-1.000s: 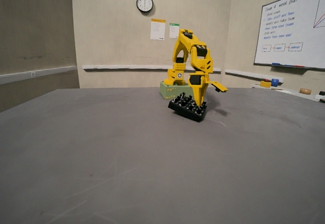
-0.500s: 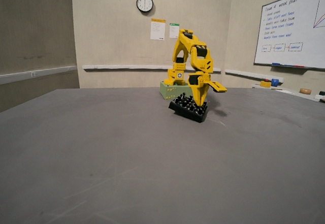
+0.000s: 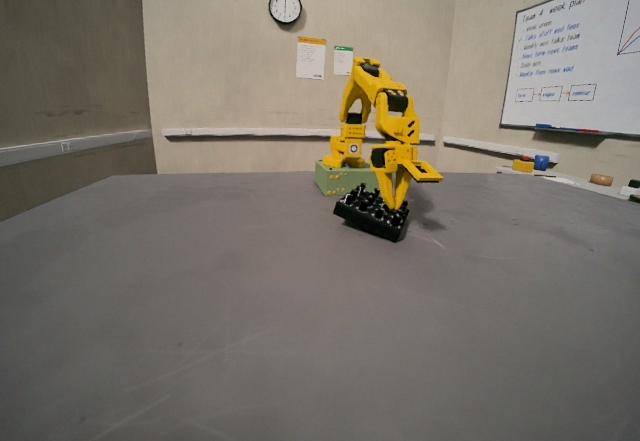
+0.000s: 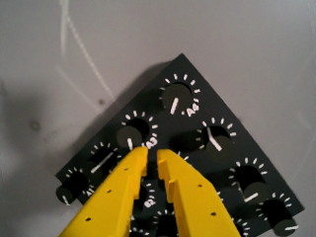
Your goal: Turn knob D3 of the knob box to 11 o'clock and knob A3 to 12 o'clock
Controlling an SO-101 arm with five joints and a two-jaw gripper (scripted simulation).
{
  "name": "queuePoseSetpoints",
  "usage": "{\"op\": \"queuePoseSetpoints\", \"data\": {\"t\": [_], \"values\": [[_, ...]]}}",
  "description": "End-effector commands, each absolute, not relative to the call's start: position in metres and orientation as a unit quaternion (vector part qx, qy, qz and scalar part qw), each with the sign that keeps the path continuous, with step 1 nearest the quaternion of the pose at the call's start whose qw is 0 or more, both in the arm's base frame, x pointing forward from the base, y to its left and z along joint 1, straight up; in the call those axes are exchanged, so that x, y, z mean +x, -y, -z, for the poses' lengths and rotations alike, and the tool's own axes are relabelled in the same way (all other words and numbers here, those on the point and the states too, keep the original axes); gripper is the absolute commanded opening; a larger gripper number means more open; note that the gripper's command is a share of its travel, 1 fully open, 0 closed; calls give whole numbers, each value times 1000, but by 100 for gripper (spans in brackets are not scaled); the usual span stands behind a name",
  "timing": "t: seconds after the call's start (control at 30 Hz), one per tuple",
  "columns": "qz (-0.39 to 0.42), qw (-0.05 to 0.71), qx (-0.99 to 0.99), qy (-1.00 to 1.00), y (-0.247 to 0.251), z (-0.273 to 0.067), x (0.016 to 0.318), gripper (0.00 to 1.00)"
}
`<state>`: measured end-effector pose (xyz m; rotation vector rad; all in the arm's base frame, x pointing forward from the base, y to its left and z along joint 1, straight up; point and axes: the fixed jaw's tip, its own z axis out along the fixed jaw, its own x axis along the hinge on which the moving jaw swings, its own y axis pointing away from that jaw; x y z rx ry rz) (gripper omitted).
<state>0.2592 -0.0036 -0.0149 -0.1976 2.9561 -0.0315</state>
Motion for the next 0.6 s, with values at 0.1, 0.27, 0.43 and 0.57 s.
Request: {"op": "queuePoseSetpoints", "data": {"t": [0.1,0.27,0.43,0.57], "values": [[0,2,-30,-1000,-3,64,234,1],[0,2,13,-1000,-3,64,235,1],[0,2,57,-998,-3,64,235,1],[0,2,92,-996,-3,64,236,1]]}}
